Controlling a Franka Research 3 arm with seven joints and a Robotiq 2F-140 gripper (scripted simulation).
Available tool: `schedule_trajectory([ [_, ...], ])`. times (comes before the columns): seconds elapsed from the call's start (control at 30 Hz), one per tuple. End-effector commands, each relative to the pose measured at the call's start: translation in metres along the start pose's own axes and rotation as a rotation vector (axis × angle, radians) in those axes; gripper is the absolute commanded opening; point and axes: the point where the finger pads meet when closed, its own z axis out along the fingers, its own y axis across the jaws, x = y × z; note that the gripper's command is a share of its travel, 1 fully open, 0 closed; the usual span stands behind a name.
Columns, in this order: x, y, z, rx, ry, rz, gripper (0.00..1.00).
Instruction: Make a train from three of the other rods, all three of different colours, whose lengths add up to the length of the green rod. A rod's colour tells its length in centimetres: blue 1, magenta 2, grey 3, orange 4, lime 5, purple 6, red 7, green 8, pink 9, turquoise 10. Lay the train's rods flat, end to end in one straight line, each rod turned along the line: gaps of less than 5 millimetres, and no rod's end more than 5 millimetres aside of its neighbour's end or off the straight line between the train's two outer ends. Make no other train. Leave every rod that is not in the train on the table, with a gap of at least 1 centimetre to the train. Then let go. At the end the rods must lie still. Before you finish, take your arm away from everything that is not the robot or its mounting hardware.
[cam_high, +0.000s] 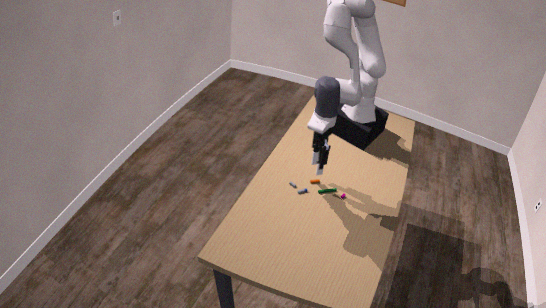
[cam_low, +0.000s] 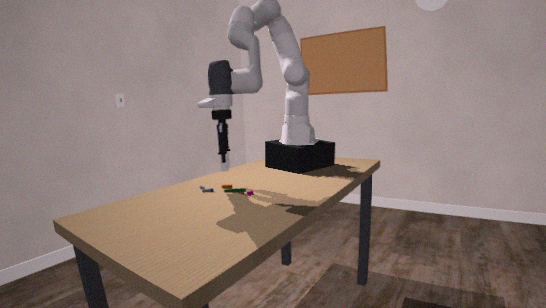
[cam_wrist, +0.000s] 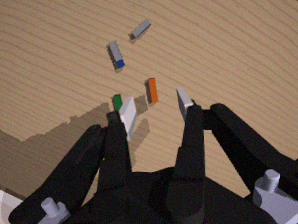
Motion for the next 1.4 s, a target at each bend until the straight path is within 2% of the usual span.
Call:
schedule_trajectory([
  [0.0,0.0008,-0.0027,-0.0006,0.010,0.006,0.033,0.15],
  [0.9,0.0008,-0.0027,-0.0003,0.011,0.006,0.033,0.15],
  [1.37,0.0006,-0.0029,0.0070,0.012,0.006,0.032,0.15],
])
